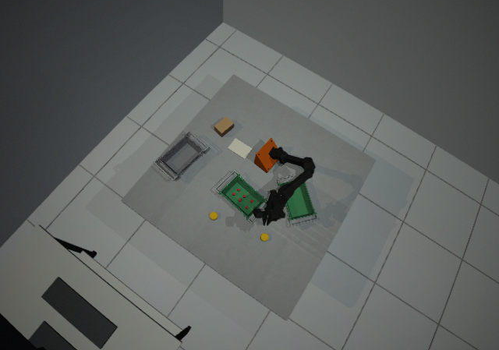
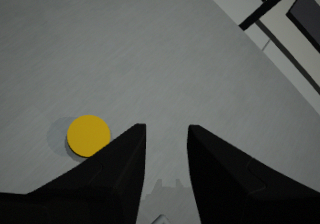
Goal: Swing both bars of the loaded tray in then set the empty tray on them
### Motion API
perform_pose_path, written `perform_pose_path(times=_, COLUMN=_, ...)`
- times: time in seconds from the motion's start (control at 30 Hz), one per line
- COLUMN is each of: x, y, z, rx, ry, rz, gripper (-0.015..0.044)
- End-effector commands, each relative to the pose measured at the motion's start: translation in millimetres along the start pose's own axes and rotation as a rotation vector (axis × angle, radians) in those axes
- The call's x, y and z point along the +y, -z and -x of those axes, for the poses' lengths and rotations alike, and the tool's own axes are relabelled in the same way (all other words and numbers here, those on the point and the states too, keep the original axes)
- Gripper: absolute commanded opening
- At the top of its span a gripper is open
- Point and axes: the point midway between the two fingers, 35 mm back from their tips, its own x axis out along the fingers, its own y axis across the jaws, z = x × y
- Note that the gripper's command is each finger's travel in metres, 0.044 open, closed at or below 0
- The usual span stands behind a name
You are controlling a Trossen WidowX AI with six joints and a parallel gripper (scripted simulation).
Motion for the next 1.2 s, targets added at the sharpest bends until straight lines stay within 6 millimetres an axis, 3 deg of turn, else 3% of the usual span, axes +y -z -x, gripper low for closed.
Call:
perform_pose_path(times=0.0, x=5.2, y=76.3, z=-25.2, rx=0.369, ry=-0.019, rz=-0.476, gripper=0.0082)
perform_pose_path(times=0.2, x=29.8, y=131.7, z=-25.0, rx=0.694, ry=-0.011, rz=-0.826, gripper=0.0082)
perform_pose_path(times=0.27, x=36.7, y=141.5, z=-22.7, rx=0.769, ry=-0.005, rz=-0.900, gripper=0.0082)
perform_pose_path(times=0.73, x=38.1, y=143.8, z=-23.8, rx=0.779, ry=-0.004, rz=-0.909, gripper=0.0082)
perform_pose_path(times=1.17, x=51.9, y=170.2, z=-57.0, rx=0.778, ry=-0.005, rz=-0.909, gripper=0.0082)
